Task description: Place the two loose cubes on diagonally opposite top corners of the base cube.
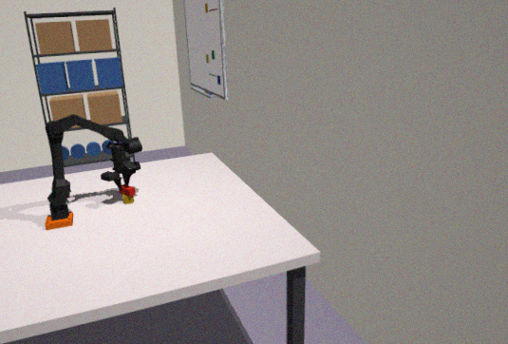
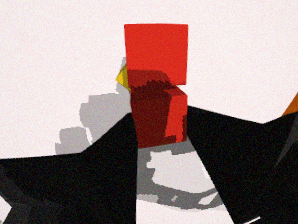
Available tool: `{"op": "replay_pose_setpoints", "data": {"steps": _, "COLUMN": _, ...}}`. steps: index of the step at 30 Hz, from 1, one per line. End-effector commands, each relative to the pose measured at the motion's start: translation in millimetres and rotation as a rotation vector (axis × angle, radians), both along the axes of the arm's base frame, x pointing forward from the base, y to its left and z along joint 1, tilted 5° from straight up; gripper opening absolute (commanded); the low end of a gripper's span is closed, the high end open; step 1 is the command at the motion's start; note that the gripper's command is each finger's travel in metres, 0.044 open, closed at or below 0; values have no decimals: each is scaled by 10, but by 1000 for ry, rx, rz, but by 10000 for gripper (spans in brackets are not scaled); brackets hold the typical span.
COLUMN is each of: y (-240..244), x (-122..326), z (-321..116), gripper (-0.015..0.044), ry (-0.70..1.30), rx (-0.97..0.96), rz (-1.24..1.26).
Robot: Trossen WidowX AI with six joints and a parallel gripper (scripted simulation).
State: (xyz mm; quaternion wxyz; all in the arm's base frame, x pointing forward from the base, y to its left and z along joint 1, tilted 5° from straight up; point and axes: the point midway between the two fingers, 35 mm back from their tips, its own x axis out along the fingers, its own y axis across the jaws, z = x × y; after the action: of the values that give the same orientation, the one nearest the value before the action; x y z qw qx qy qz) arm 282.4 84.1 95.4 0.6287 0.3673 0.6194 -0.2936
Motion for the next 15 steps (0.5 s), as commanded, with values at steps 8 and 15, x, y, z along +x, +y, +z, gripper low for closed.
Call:
{"op": "replay_pose_setpoints", "data": {"steps": 8, "y": -7, "x": 5, "z": -5, "gripper": 205, "ry": -3, "rx": -6, "rz": 4}}
{"op": "replay_pose_setpoints", "data": {"steps": 15, "y": -9, "x": -7, "z": 114, "gripper": 205, "ry": 0, "rx": 0, "rz": 0}}
